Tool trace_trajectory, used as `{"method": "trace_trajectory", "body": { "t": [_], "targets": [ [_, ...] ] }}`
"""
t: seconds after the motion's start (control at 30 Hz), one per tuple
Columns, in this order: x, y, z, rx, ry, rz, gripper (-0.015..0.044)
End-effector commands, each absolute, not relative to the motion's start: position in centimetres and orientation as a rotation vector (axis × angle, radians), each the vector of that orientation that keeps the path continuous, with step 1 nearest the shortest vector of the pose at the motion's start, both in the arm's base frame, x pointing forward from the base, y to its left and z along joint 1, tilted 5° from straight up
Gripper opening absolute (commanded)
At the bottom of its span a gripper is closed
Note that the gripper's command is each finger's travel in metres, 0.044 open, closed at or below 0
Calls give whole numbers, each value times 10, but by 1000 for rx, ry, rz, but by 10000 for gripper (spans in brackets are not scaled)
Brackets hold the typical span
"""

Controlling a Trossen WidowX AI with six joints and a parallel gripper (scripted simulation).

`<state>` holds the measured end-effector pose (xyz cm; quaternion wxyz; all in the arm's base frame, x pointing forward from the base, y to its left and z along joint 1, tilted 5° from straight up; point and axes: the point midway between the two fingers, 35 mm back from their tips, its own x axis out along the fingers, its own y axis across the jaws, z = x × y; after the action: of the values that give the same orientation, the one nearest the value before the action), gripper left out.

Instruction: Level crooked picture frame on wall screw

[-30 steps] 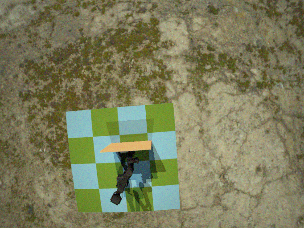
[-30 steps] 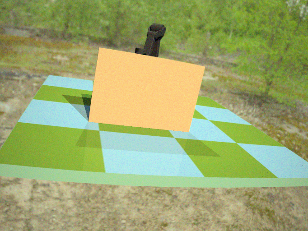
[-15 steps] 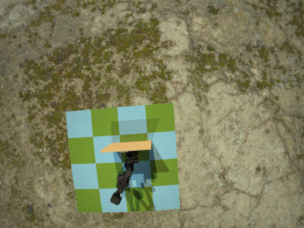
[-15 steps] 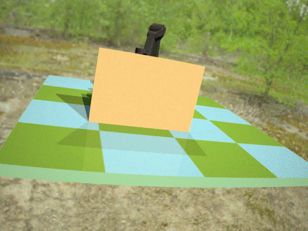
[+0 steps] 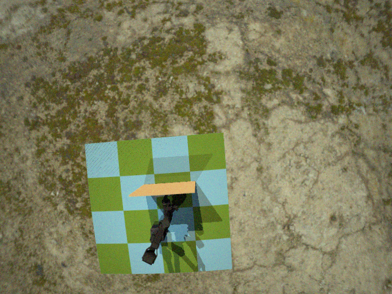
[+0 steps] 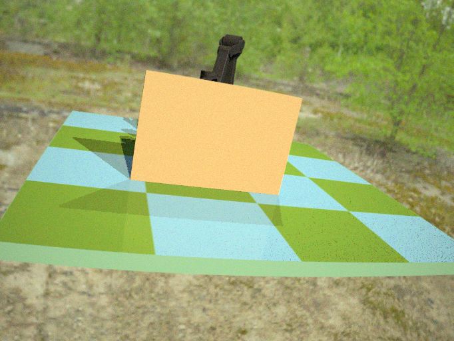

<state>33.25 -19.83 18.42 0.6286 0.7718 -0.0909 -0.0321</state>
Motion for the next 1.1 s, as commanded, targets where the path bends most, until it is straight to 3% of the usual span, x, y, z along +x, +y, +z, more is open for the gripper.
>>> {"method": "trace_trajectory", "body": {
  "t": [0.0,1.07],
  "targets": [
    [332,-197,189,1757,-219,-66,0],
    [333,-197,186,1757,-219,-66,0]
  ]
}}
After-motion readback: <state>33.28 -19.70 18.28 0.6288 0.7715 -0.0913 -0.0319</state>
